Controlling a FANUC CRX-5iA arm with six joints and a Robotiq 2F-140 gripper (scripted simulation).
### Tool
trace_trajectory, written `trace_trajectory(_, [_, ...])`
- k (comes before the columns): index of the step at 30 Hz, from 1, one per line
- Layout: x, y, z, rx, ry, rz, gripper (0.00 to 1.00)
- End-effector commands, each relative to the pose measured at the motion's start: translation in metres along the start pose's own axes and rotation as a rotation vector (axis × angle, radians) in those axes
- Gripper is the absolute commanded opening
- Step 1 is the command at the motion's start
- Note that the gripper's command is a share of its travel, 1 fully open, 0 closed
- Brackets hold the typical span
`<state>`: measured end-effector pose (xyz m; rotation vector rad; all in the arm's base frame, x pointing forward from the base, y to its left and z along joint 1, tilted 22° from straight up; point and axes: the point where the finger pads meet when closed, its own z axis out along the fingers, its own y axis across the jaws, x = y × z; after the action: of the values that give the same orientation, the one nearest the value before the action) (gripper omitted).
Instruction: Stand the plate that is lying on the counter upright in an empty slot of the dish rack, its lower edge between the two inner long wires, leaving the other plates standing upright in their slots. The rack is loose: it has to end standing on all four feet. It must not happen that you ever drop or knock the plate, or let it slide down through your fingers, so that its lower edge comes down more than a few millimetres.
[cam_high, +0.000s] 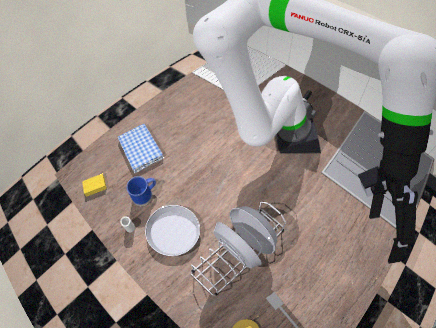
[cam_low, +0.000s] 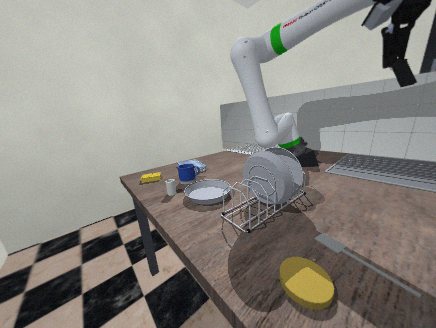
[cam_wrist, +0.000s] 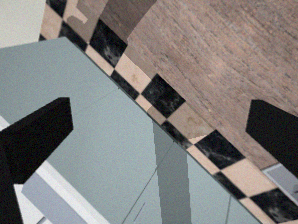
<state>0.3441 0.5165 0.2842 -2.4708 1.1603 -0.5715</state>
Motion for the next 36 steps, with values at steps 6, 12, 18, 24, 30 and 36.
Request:
trace_trajectory(6, [0.126,-0.005,-0.010,0.032,0.105,0.190,1.00])
trace_trajectory(12, [0.199,0.005,-0.019,0.051,0.171,0.303,1.00])
trace_trajectory(18, [0.269,0.023,-0.031,0.073,0.241,0.418,1.00])
trace_trajectory(24, [0.331,0.046,-0.045,0.095,0.308,0.524,1.00])
trace_trajectory(30, [0.395,0.078,-0.063,0.121,0.384,0.639,1.00])
trace_trajectory(36, [0.444,0.110,-0.080,0.146,0.449,0.734,1.00])
